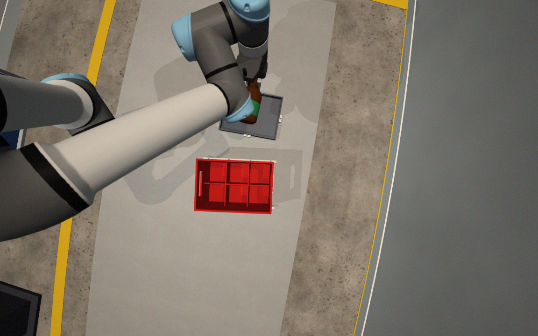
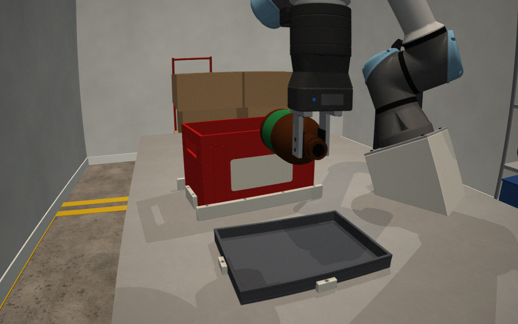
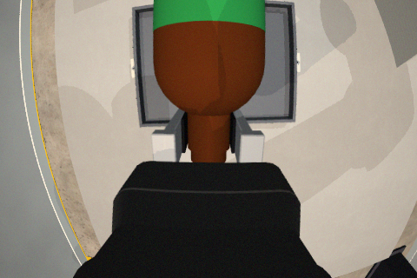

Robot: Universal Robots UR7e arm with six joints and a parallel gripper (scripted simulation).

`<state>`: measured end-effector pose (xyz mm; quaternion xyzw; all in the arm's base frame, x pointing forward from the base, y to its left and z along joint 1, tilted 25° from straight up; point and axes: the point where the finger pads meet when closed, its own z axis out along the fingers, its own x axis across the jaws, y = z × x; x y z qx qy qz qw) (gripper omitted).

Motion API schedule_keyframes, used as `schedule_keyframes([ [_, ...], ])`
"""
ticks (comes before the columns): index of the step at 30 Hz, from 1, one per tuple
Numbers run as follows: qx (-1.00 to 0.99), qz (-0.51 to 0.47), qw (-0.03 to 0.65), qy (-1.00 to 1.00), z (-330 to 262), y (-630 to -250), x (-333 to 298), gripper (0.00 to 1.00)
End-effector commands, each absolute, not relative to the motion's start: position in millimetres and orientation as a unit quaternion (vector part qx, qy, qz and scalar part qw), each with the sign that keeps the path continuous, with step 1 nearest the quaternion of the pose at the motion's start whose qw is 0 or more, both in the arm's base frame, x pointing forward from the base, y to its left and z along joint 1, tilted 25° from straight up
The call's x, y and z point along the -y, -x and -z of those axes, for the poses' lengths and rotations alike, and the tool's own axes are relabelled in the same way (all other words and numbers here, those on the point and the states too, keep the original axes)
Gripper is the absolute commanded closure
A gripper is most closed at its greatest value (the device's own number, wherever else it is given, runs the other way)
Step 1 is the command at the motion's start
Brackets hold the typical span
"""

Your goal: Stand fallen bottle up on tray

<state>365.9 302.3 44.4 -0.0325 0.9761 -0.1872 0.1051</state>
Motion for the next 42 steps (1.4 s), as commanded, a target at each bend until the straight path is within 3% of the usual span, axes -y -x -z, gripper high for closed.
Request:
schedule_keyframes([
  [1,-0.977,0.185,0.110,0.010,-44.9,-366.1,-302.6,1.00],
  [42,-0.976,0.179,0.119,-0.038,-44.8,-366.1,-302.8,1.00],
])
